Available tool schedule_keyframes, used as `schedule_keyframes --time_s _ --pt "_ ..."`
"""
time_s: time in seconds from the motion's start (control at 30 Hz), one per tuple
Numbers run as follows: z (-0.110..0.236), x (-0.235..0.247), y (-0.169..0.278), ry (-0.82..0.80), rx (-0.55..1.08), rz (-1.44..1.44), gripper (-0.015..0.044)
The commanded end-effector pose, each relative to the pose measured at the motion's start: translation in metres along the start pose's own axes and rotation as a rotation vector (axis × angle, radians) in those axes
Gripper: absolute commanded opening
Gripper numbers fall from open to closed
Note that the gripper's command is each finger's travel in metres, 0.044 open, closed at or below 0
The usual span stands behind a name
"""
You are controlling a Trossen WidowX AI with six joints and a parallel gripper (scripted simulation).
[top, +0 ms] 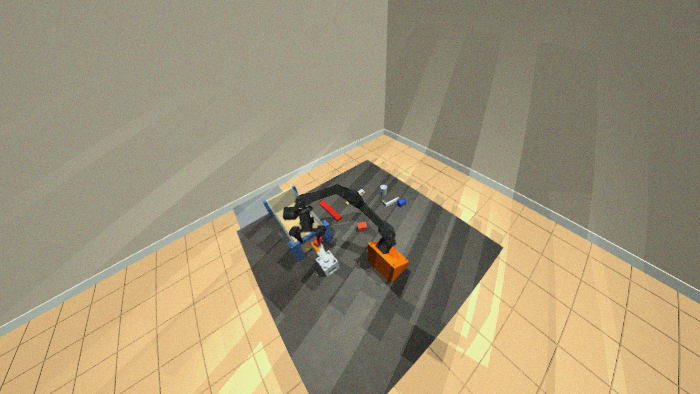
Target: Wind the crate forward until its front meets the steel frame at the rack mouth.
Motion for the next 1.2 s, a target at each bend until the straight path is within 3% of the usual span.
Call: schedule_keyframes --time_s 0.0,0.17,0.33,0.63,1.17 --pt "0.016 -0.008 0.008 -0.005 0.004 -0.005 0.0440" --pt "0.051 -0.037 0.030 -0.003 0.006 -0.004 0.0440" --pt "0.046 -0.032 0.031 -0.004 -0.008 0.007 0.0440" --pt "0.008 -0.099 0.123 0.008 -0.389 0.007 0.0440" --pt "0.007 -0.101 0.125 0.006 -0.399 0.007 0.0440"
Point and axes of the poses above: the point midway between the two fingers, 35 mm back from their tips, its own z axis back along the fingers, its own x axis across the jaws, y = z × x, the point moved 1 cm from there along z, back along the fingers, and after that the axes turned 5 degrees about z, right-handed, at the moved point
